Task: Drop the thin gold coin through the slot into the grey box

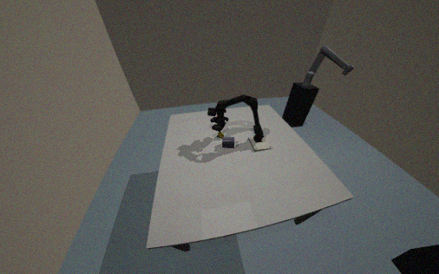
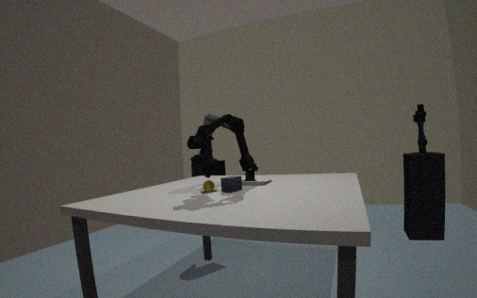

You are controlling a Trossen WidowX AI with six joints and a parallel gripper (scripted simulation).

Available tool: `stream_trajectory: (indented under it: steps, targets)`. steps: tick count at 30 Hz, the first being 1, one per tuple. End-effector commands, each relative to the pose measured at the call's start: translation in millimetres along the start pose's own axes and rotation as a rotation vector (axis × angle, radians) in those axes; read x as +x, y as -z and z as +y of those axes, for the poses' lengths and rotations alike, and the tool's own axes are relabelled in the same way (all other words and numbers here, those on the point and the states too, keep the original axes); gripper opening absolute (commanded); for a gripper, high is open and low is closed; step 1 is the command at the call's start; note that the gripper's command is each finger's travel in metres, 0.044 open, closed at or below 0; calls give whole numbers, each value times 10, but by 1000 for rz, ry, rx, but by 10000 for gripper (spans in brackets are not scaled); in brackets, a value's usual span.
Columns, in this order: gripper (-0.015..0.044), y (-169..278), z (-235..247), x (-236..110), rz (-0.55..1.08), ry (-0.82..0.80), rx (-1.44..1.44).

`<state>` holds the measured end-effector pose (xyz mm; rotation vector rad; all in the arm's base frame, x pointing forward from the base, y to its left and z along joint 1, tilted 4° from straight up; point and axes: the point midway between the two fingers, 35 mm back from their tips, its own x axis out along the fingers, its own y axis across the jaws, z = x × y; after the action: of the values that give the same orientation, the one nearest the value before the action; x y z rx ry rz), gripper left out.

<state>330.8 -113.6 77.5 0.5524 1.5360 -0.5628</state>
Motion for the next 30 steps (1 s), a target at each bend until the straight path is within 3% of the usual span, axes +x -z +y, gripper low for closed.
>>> stream_trajectory:
  steps: [1, 30]
  targets:
    - [161, 14, -8, 81, 8, 6, 4]
    - [161, 17, -5, 557, 8, 6, 4]
